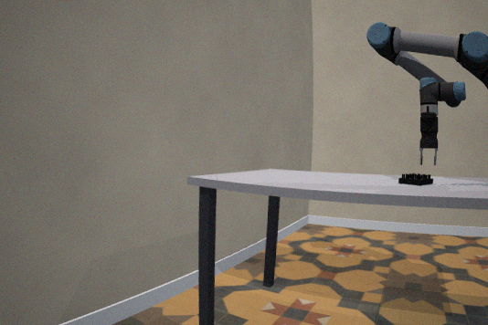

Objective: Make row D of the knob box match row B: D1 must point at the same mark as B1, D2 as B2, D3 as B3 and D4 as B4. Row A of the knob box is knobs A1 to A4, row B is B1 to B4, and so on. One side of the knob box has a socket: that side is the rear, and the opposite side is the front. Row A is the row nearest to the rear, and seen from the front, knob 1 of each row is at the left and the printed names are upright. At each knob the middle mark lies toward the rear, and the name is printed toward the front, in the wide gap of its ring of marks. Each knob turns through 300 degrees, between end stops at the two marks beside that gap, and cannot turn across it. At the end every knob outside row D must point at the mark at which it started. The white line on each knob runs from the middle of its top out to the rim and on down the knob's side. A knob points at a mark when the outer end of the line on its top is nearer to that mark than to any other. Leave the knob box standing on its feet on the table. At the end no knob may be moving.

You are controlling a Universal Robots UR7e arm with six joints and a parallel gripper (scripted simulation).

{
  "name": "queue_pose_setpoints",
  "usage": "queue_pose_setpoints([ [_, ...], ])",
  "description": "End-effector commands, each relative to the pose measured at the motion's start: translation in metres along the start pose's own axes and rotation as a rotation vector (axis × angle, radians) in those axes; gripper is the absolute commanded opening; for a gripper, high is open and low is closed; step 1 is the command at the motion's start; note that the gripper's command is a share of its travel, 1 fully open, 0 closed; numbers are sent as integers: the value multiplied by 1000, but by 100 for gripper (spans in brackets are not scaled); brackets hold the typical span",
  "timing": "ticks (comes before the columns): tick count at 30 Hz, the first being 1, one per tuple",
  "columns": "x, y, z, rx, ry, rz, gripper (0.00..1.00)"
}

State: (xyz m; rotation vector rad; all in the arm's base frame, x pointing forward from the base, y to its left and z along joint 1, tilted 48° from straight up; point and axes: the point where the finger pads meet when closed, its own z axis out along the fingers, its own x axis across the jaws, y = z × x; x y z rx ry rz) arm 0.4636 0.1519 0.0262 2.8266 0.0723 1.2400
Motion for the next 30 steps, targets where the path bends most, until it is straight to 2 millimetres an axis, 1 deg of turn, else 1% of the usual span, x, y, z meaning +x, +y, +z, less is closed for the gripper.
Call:
queue_pose_setpoints([
  [1,-1,3,-1,8,-1,-149,100],
  [13,-4,15,-4,7,2,-509,100],
  [15,-4,15,-4,7,2,-509,100],
  [23,-5,23,-6,7,3,-734,100],
  [30,-5,29,-7,6,5,-882,100],
])
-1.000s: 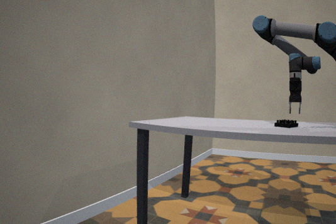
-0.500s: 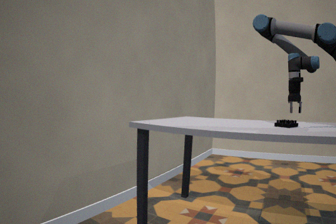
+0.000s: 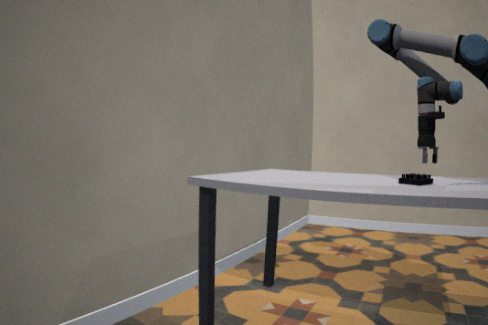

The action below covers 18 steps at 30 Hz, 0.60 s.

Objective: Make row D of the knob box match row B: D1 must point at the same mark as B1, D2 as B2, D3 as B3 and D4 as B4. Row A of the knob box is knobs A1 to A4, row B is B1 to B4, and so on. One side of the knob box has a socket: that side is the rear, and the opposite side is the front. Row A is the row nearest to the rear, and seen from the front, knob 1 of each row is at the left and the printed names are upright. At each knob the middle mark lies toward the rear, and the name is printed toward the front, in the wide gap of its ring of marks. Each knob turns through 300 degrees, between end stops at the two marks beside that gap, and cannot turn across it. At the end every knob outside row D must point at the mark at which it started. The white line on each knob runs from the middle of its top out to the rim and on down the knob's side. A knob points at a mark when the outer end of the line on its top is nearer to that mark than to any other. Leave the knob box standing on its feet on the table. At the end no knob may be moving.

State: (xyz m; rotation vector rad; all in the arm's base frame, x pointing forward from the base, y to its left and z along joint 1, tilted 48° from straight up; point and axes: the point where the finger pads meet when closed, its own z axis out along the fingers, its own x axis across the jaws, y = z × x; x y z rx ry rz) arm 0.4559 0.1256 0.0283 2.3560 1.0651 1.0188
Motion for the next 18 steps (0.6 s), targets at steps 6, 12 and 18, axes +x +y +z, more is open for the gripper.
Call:
queue_pose_setpoints([
  [6,-4,4,-2,4,4,-149,100],
  [12,-6,6,-2,3,4,-217,100],
  [18,-8,7,-2,3,5,-250,100],
])
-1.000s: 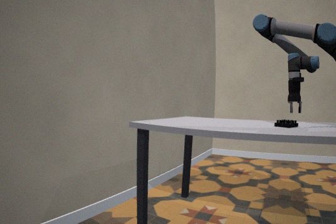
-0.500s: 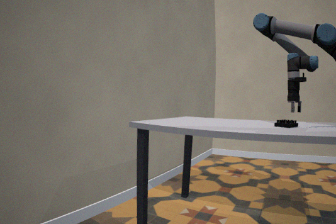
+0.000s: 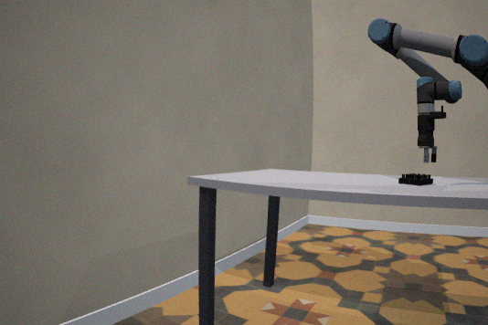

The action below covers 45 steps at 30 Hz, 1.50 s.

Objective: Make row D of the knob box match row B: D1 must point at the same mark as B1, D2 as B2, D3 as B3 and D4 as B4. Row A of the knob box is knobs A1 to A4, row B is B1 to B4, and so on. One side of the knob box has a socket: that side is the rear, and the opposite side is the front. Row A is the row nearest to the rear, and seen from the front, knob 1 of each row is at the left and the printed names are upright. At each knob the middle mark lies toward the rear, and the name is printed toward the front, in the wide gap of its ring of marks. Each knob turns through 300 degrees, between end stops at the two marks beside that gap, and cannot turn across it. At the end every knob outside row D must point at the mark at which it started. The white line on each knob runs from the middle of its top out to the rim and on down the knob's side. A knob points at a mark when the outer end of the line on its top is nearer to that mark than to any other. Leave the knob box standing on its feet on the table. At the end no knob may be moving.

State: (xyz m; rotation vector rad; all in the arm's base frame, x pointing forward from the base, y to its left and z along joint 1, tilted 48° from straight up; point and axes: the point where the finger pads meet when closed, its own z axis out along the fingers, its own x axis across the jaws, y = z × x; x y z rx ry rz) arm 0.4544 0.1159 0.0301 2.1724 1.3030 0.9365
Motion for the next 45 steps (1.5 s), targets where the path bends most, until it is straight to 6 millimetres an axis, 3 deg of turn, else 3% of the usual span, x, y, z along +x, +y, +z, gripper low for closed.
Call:
queue_pose_setpoints([
  [1,-1,1,0,0,1,-21,100],
  [14,-1,1,-1,0,1,-42,100],
  [15,-1,1,-1,0,1,-42,46],
  [45,-1,1,-1,0,1,-42,46],
])
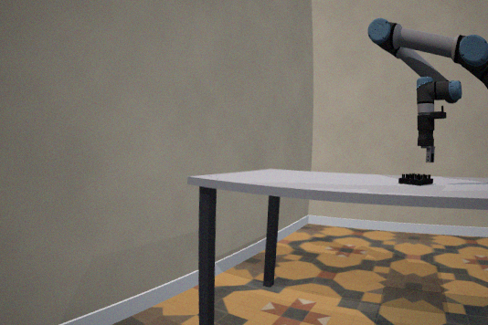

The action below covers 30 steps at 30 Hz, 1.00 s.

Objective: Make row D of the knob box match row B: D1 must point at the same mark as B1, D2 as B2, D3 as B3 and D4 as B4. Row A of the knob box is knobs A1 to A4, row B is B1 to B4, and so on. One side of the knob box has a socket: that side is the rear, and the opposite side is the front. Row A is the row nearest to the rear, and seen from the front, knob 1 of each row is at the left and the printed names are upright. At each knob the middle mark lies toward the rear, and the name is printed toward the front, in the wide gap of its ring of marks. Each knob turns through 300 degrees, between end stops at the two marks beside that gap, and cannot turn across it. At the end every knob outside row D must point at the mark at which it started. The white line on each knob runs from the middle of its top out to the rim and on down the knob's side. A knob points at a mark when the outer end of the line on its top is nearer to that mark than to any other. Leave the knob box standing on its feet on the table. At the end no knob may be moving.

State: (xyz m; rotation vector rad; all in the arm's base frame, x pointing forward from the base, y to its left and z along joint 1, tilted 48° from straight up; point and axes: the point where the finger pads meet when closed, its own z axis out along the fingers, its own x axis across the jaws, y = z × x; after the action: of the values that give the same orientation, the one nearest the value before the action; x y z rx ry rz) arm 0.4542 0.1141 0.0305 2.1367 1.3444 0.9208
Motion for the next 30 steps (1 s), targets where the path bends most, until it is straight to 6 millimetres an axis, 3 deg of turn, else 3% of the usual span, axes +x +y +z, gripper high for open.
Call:
queue_pose_setpoints([
  [1,0,0,0,-1,1,0,46],
  [30,0,0,11,-1,1,0,46],
])
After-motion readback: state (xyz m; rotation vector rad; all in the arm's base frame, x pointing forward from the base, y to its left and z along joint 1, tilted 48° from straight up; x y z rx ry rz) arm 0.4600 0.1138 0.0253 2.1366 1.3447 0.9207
